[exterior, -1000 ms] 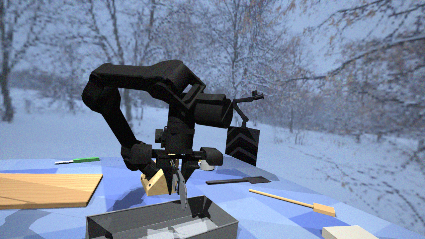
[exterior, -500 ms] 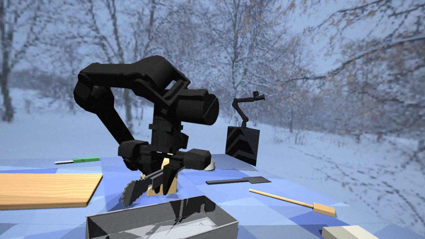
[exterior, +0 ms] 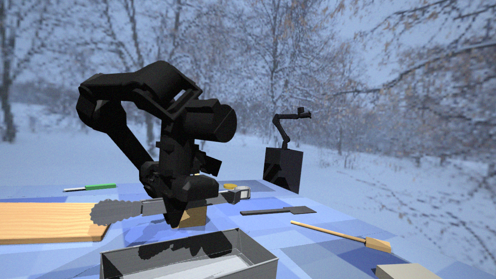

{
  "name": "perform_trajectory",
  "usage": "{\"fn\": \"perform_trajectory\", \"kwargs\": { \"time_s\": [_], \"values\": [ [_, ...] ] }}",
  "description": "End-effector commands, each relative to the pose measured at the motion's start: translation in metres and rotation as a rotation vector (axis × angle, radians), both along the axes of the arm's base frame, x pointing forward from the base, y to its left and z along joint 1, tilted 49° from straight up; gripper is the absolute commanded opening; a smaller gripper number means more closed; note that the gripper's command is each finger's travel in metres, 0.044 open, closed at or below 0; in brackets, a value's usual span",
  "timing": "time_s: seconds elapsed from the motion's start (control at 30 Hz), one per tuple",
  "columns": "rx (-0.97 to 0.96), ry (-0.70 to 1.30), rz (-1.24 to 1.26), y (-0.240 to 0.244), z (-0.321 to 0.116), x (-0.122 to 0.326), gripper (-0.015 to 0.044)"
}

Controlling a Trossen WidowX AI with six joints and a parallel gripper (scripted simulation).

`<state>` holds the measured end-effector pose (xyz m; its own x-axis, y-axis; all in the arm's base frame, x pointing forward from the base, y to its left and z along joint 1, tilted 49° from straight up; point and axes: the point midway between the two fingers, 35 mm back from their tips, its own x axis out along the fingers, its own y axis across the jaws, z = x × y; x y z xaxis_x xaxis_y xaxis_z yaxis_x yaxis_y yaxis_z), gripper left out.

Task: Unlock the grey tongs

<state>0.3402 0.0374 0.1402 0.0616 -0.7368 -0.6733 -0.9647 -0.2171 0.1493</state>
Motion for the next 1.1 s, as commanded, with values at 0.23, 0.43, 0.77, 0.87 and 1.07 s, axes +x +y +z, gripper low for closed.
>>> {"fn": "perform_trajectory", "kwargs": {
  "time_s": [0.23, 0.43, 0.77, 0.87, 1.07],
  "values": [
    [0.033, -0.333, -0.285, -0.012, 0.017, -0.006, -0.0150],
    [0.052, -0.507, -0.440, -0.019, 0.025, -0.009, -0.0150],
    [0.084, -0.796, -0.699, -0.030, 0.039, -0.014, -0.0150],
    [0.094, -0.883, -0.777, -0.033, 0.042, -0.016, -0.0150],
    [0.115, -1.055, -0.933, -0.040, 0.050, -0.020, -0.0150]
  ]
}}
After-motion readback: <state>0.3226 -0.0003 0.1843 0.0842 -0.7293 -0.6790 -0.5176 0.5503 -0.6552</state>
